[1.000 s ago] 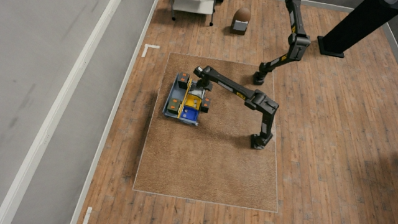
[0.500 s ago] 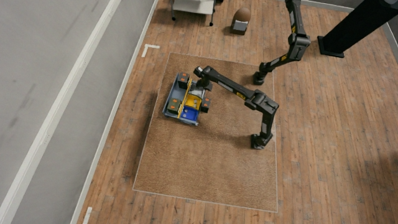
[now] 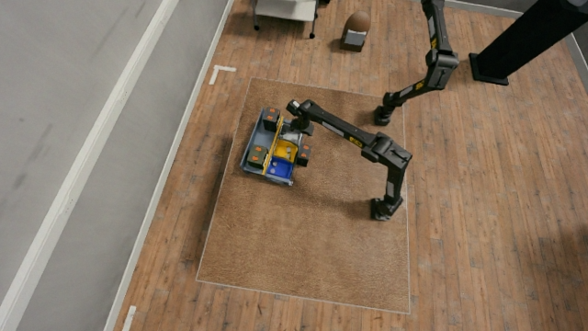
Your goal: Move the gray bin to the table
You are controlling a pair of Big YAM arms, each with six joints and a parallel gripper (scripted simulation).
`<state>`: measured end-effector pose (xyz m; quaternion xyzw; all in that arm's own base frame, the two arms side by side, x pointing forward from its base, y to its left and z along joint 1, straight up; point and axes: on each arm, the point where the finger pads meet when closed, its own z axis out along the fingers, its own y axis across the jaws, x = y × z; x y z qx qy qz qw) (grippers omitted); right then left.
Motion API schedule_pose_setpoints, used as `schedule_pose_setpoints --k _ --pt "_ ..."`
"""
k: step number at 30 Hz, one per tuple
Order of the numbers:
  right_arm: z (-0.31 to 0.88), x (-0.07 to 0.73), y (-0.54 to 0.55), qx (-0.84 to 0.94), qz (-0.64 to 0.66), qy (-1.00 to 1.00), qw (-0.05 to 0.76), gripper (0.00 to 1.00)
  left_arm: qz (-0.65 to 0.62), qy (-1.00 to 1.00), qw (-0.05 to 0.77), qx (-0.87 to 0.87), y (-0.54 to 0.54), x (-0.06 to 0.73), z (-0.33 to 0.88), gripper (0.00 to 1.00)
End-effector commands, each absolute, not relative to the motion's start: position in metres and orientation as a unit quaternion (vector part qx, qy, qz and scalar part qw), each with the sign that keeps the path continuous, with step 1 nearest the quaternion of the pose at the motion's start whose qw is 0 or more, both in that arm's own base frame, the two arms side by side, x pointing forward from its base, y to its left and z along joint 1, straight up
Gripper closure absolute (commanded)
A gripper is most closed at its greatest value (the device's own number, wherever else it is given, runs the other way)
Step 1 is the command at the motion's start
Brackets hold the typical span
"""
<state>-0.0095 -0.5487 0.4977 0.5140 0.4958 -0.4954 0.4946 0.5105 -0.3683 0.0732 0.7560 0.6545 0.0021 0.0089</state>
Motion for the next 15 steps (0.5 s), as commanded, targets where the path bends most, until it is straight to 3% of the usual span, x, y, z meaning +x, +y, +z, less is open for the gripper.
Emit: schedule_pose_setpoints --k 1,15 --pt "0.501 -0.014 -0.545 0.506 -0.506 0.494 0.494 0.0 0.0 0.652 -0.005 0.758 -0.371 0.509 0.043 0.1" --pt "0.501 -0.014 -0.545 0.506 -0.506 0.494 0.494 0.0 0.0 0.652 -0.005 0.758 -0.37 0.509 0.018 0.1"
